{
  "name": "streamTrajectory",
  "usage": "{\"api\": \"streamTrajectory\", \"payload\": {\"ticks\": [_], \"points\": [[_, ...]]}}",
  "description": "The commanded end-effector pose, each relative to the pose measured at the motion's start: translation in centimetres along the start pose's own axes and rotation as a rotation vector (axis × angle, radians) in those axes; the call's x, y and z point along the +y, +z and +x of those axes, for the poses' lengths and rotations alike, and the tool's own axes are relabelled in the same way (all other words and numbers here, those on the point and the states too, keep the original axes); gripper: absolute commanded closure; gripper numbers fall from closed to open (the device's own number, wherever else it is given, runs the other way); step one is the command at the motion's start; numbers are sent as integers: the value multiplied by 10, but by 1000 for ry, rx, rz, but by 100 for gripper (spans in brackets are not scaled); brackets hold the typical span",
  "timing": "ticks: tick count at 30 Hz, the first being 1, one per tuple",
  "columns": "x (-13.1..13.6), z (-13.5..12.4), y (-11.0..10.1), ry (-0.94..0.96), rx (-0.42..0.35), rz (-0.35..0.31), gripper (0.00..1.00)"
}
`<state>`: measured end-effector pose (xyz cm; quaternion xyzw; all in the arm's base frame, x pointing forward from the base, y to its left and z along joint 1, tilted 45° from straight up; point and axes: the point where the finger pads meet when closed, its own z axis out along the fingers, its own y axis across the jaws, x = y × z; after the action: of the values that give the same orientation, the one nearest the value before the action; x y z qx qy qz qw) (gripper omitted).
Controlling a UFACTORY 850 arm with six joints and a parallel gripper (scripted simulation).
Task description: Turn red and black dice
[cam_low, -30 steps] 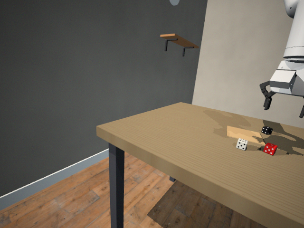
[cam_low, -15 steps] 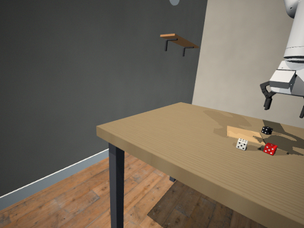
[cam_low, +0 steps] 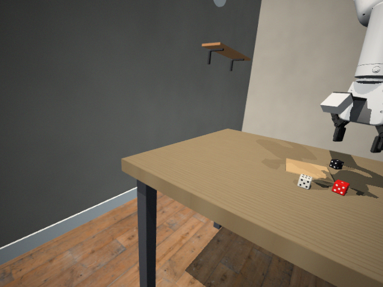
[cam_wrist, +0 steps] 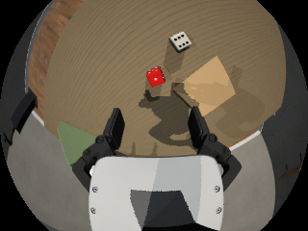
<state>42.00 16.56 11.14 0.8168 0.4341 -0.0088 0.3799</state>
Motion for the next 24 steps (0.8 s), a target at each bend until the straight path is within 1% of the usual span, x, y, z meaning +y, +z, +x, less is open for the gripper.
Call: {"api": "streamTrajectory", "payload": {"ticks": [1, 8, 11, 13, 18, 24], "points": [[1, 1, 4, 158, 9, -10, 0], [1, 1, 11, 383, 10, -9, 0], [1, 1, 11, 390, 10, -9, 0], [1, 1, 15, 513, 11, -9, 0], [1, 1, 18, 627, 11, -8, 0], [1, 1, 24, 821, 12, -7, 0]]}}
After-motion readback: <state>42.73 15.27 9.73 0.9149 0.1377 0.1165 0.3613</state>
